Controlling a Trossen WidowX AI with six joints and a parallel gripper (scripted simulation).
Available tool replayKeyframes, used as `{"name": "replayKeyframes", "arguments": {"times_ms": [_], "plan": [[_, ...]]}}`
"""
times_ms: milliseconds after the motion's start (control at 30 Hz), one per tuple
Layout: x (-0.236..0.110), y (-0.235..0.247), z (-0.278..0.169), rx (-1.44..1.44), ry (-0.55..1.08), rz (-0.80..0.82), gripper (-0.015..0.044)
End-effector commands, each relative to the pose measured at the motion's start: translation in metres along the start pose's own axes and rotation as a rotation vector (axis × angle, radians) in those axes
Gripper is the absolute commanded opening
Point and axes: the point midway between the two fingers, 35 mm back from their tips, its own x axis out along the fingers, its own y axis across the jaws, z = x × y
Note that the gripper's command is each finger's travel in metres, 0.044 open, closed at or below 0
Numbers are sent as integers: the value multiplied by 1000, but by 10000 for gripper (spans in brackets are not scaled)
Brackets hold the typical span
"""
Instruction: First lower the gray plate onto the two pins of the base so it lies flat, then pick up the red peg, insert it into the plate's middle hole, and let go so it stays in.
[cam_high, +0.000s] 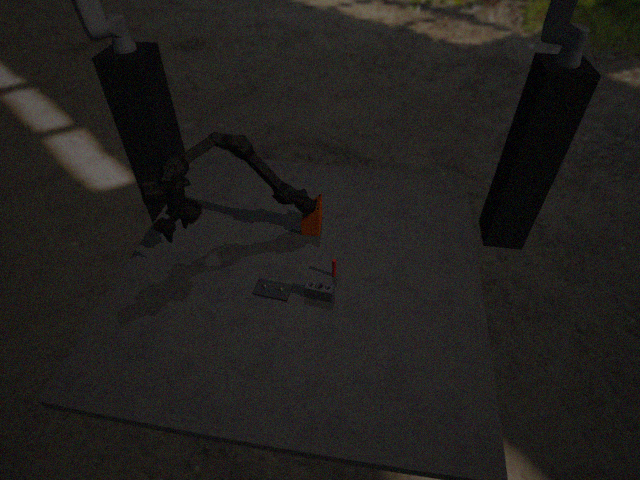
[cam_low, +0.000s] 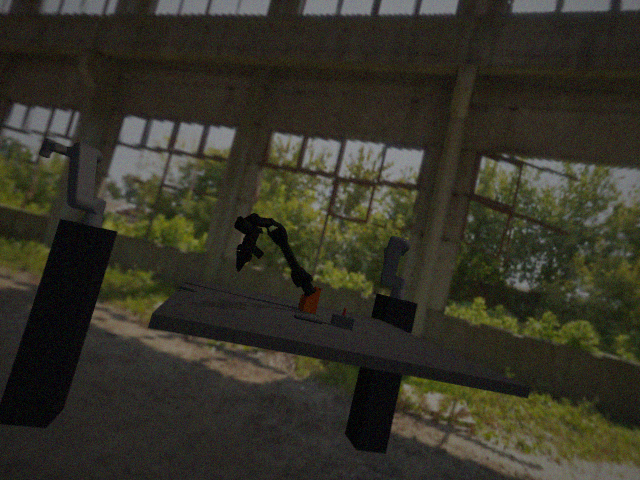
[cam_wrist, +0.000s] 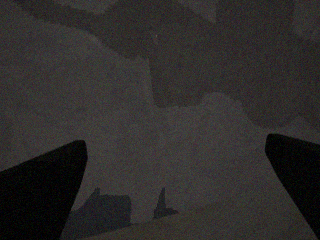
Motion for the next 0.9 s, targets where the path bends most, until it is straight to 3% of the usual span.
{"name": "replayKeyframes", "arguments": {"times_ms": [0, 300, 567, 867], "plan": [[1, 0, 1, -21, -63, 76, 440], [2, -4, 11, -55, -140, 154, 440], [17, -65, 121, -78, -258, 148, 440], [0, -99, 266, -17, -293, 179, 440]]}}
